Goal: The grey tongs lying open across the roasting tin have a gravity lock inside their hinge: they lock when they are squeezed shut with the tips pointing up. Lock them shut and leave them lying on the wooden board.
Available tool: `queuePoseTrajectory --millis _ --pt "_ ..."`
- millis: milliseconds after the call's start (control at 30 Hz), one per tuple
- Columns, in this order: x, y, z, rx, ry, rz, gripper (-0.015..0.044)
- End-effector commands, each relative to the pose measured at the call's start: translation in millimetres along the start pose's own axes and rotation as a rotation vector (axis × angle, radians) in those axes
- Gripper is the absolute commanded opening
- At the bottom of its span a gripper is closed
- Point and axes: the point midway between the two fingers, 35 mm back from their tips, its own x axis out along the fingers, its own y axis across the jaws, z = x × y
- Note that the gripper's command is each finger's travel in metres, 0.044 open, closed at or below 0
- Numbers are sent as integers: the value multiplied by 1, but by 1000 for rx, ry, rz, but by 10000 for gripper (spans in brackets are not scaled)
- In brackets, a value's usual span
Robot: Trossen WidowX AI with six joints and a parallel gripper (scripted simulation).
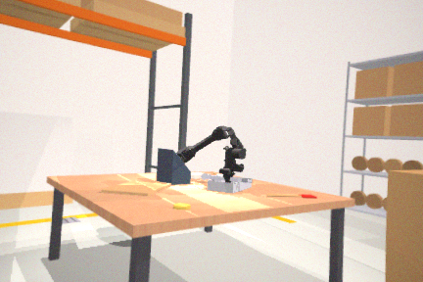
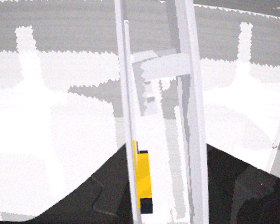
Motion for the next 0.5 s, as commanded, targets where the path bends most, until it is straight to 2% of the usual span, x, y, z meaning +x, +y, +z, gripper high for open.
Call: queuePoseTrajectory --millis 0,300,467 --pt "0 0 0 -2 1 0 75" --pt "0 0 0 -2 1 0 15" --pt "0 0 0 -2 1 0 -117"
